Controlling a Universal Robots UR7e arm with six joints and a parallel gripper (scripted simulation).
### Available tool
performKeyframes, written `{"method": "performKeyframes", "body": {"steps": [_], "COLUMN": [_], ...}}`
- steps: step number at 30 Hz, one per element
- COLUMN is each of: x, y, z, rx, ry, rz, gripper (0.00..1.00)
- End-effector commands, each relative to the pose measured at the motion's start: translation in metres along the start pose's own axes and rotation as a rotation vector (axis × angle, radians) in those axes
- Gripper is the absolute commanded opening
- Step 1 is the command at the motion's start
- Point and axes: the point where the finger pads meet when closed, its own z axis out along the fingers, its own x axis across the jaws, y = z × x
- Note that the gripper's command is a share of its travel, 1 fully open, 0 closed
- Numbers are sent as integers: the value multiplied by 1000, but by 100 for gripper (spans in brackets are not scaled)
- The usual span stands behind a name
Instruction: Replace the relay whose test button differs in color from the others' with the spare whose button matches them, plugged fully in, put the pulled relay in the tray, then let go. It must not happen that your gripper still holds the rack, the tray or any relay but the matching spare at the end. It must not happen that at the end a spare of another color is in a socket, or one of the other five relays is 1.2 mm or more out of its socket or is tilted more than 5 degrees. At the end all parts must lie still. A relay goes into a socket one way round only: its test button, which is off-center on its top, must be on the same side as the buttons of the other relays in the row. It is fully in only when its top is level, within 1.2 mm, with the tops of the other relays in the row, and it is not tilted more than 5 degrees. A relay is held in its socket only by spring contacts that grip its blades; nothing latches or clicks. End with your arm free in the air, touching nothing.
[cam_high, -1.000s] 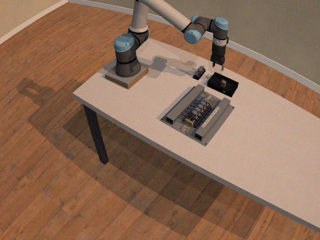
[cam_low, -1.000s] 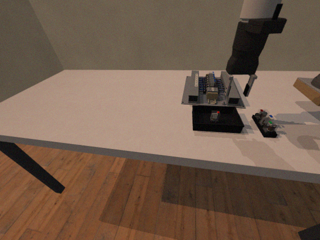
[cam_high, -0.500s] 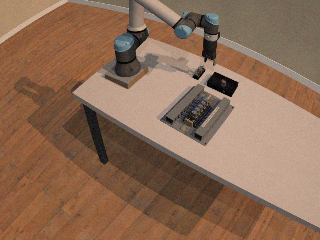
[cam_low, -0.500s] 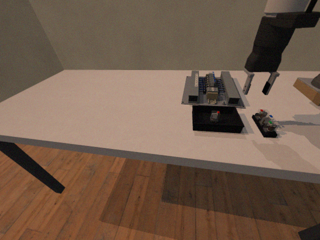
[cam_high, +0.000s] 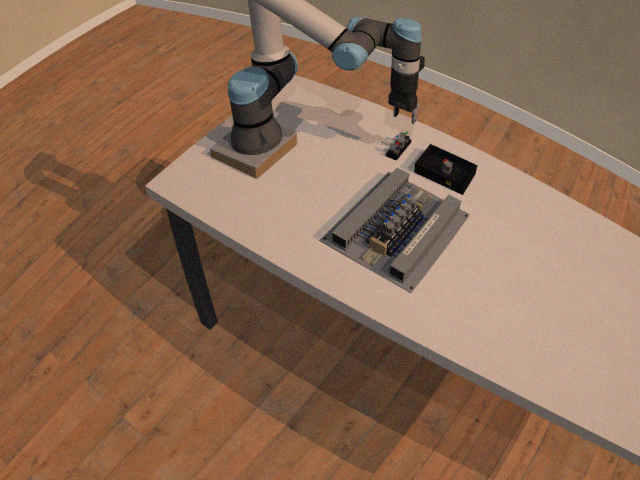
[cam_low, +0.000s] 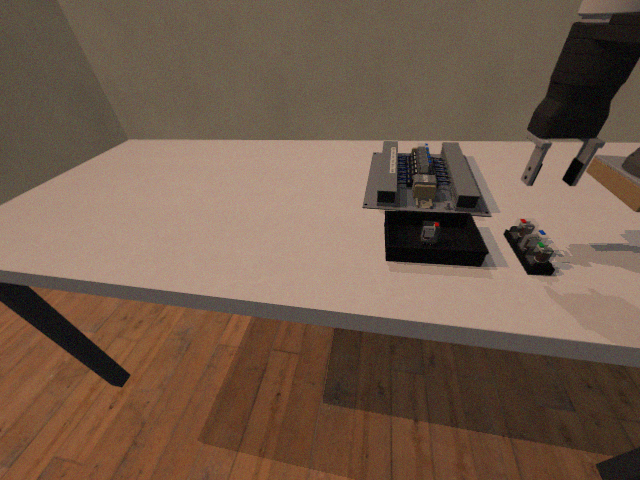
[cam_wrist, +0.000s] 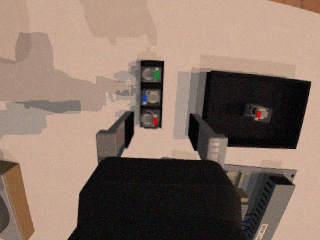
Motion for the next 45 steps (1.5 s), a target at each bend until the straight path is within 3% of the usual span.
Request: {"method": "performKeyframes", "body": {"steps": [1, 42, 45], "x": [-16, -14, -16], "y": [0, 0, -10], "z": [-6, -6, 12], "rx": [1, 1, 1], "ry": [4, 5, 5], "rz": [1, 0, 0], "gripper": [100, 100, 100]}}
